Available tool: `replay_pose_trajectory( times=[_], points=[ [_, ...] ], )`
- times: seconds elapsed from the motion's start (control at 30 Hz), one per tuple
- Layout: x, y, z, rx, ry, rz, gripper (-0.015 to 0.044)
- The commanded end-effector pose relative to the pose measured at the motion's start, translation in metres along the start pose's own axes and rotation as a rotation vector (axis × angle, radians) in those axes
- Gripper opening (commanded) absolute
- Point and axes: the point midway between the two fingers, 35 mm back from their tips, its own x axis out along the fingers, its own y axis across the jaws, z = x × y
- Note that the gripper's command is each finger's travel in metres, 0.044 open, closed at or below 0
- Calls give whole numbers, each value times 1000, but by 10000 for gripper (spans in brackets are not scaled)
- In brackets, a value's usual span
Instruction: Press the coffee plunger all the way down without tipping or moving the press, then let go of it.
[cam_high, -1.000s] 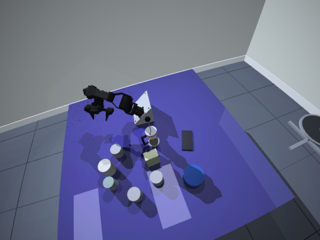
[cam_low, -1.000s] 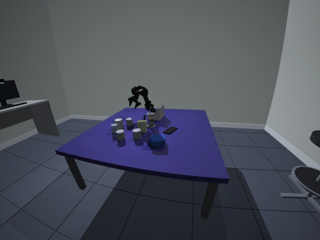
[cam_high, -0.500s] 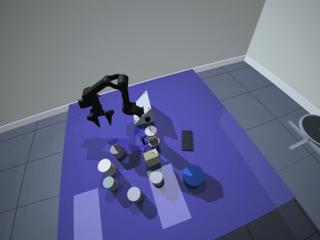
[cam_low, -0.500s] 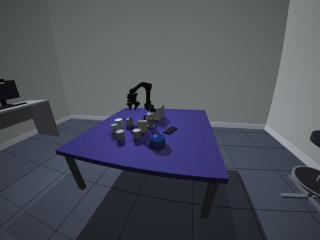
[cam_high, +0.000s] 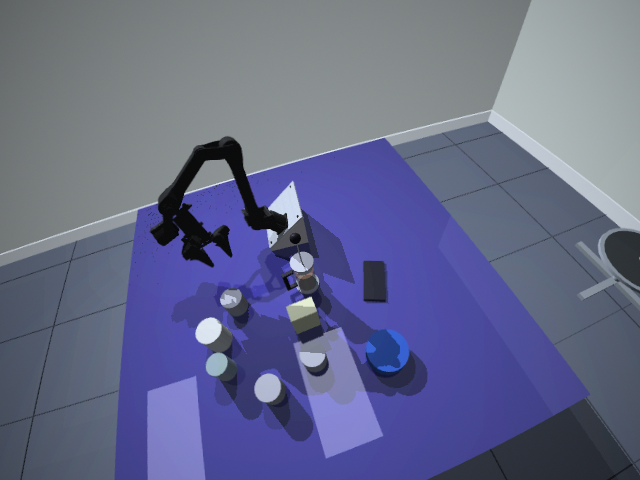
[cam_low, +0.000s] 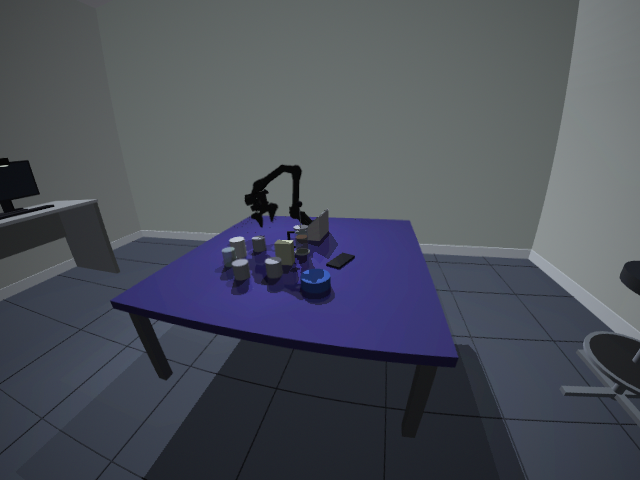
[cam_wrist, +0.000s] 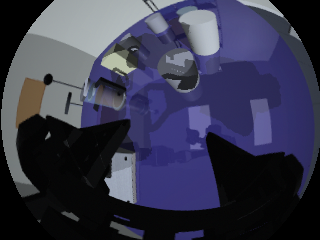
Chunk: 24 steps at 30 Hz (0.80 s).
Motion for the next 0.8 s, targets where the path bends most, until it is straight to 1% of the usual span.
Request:
replay_pose_trajectory(
  times=[0.0, 0.2, 0.4, 0.6, 0.77],
  points=[
    [10, 9, 13, -9, 54, 50, 440],
    [22, 30, 35, -59, 118, 92, 440],
    [32, 56, 53, -98, 188, 91, 440],
    [38, 85, 67, -142, 242, 48, 440],
    [39, 114, 80, -187, 247, -15, 440]
  ],
)
